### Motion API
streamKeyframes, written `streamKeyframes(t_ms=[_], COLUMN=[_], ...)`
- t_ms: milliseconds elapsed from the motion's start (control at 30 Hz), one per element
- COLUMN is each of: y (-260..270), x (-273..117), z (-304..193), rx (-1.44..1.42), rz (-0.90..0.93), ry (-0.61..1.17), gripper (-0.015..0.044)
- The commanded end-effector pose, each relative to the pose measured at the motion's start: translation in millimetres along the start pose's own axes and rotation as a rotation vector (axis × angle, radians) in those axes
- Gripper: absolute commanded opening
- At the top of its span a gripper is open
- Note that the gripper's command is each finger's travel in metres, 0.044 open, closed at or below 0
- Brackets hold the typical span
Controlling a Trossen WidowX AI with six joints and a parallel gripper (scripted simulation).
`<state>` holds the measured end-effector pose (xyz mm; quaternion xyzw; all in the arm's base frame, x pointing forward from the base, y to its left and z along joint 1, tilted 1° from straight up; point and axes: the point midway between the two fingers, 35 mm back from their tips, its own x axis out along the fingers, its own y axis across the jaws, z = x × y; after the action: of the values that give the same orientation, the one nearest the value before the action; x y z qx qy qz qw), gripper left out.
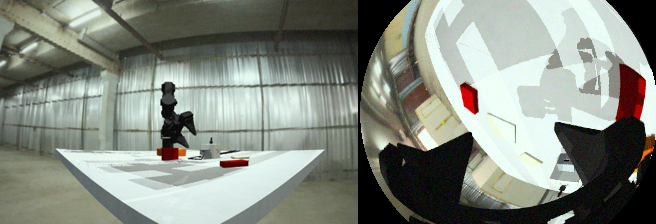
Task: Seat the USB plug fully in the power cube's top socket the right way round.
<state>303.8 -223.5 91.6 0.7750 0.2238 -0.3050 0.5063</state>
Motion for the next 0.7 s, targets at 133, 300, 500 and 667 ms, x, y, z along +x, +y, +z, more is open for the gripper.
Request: streamKeyframes(t_ms=[133,300,500,667], y=[-12.1,-27.3,-48.4,-58.3], x=[22.6,14.9,-9.2,-23.8], z=[-108.7,-158.6,-209.9,-227.9], rx=[-0.05,-0.123,-0.249,-0.31], rz=[-0.364,-0.525,-0.676,-0.722], ry=[-0.021,-0.078,-0.176,-0.222], gripper=[0.044,0.044,0.044,0.044])
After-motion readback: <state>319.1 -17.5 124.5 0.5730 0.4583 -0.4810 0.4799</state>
